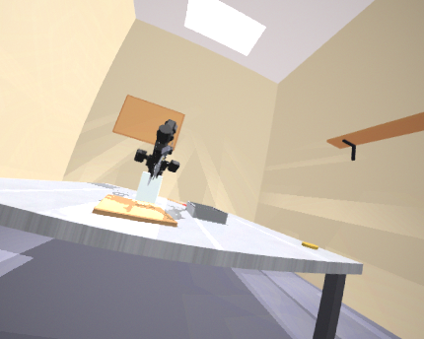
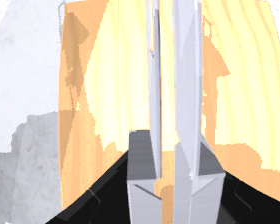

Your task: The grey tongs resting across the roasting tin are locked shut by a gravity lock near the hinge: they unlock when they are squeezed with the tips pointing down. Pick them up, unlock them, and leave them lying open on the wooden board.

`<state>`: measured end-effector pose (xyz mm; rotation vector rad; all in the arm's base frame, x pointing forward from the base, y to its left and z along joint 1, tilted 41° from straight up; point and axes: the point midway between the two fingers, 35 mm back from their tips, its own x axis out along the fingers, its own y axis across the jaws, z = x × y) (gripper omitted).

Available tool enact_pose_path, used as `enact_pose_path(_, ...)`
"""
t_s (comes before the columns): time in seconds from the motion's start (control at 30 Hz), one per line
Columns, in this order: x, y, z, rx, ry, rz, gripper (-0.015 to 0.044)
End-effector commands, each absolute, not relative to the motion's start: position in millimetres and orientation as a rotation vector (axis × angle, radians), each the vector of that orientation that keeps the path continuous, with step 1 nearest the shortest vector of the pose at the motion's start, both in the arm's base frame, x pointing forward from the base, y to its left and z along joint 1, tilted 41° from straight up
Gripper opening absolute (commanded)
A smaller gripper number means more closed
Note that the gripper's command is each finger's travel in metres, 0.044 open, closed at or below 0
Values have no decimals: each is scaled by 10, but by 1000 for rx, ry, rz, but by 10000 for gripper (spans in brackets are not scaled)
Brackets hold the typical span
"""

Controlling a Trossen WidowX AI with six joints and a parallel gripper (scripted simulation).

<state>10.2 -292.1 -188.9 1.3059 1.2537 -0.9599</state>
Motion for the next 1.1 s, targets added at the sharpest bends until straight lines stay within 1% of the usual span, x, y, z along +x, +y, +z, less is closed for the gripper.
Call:
enact_pose_path(0.0,103,-2939,-1846,1270,1199,-998,-150)
enact_pose_path(0.83,90,-2758,-1542,1036,932,-1159,-150)
enact_pose_path(1.07,90,-2751,-1530,1029,925,-1163,-150)
